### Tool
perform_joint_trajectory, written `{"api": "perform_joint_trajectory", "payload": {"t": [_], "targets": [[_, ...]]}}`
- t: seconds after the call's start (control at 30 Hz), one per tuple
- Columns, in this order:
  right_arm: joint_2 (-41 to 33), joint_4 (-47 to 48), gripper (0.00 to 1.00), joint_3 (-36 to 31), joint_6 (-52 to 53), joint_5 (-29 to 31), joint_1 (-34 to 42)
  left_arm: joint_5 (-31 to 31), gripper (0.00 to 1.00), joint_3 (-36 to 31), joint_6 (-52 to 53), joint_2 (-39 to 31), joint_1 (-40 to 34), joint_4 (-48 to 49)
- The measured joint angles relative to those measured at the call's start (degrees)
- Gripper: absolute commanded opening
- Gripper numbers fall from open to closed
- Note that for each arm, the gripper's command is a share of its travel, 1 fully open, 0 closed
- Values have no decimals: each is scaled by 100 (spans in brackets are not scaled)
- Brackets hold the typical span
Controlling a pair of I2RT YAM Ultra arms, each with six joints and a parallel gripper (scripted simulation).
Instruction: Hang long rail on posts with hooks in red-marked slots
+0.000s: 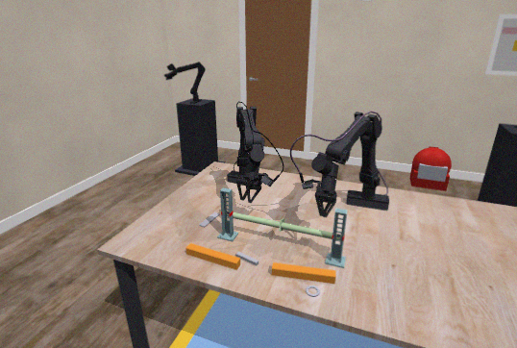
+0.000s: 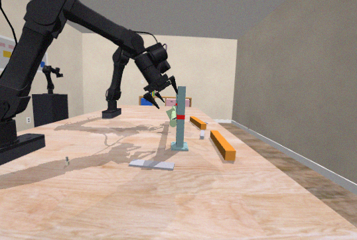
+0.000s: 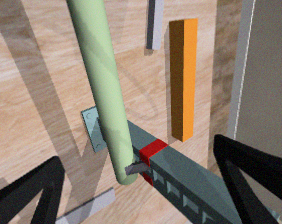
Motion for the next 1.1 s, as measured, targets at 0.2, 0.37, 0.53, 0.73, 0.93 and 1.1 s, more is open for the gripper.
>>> {"api": "perform_joint_trajectory", "payload": {"t": [0.2, 0.37, 0.53, 0.73, 0.93, 1.1], "targets": [[72, -96, 100, 0, 28, -2, 2, 24, 100, 0, -162, 0, 2, -39], [70, -114, 100, 2, 35, -2, 2, 243, 100, 0, -966, 2, 2, -39], [70, -116, 100, 2, 37, -2, 2, 485, 100, -2, -1792, -9, 2, -68], [70, -116, 100, 2, 39, -2, 2, 861, 100, 76, -2986, -140, 63, -164], [70, -116, 100, 2, 39, -2, 2, 1268, 100, 181, -4218, -243, 184, -304], [70, -116, 100, 2, 39, -2, 2, 1558, 100, 208, -5066, -256, 262, -448]]}}
